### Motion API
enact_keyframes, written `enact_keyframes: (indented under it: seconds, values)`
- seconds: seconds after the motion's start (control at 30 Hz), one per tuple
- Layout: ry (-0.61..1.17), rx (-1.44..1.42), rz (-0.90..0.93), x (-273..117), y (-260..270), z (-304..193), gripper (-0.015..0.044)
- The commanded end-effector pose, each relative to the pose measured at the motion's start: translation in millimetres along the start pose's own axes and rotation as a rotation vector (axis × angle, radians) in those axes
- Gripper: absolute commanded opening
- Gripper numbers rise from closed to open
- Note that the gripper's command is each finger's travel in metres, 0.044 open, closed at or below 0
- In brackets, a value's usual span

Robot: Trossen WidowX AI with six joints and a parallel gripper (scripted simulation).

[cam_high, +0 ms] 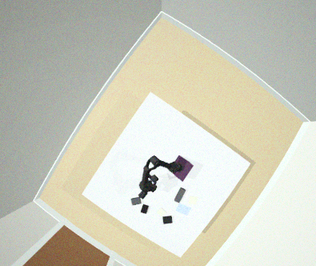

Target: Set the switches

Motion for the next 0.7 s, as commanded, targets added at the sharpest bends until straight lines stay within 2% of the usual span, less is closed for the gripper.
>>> enact_keyframes:
  seconds: [0.0,0.17,0.3,0.67]
  values:
    - [0.007,-0.001,0.004,0.2,-0.1,1.4,0.044]
    - [0.007,-0.001,0.004,0.2,-0.1,1.4,0.044]
    - [0.005,0.101,-0.02,-2.8,2.8,1.1,0.0335]
    - [-0.076,0.858,-0.179,-20.9,25.3,0.1,0.0046]
Point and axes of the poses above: the point midway between the two fingers, 35 mm back from their tips, its own x axis out along the fingers, its own y axis across the jaws, z = x × y, the point moved 6 cm from there along -x, back along the fingers, and after that the axes turned 6 degrees about -x, right-handed, at the moved point
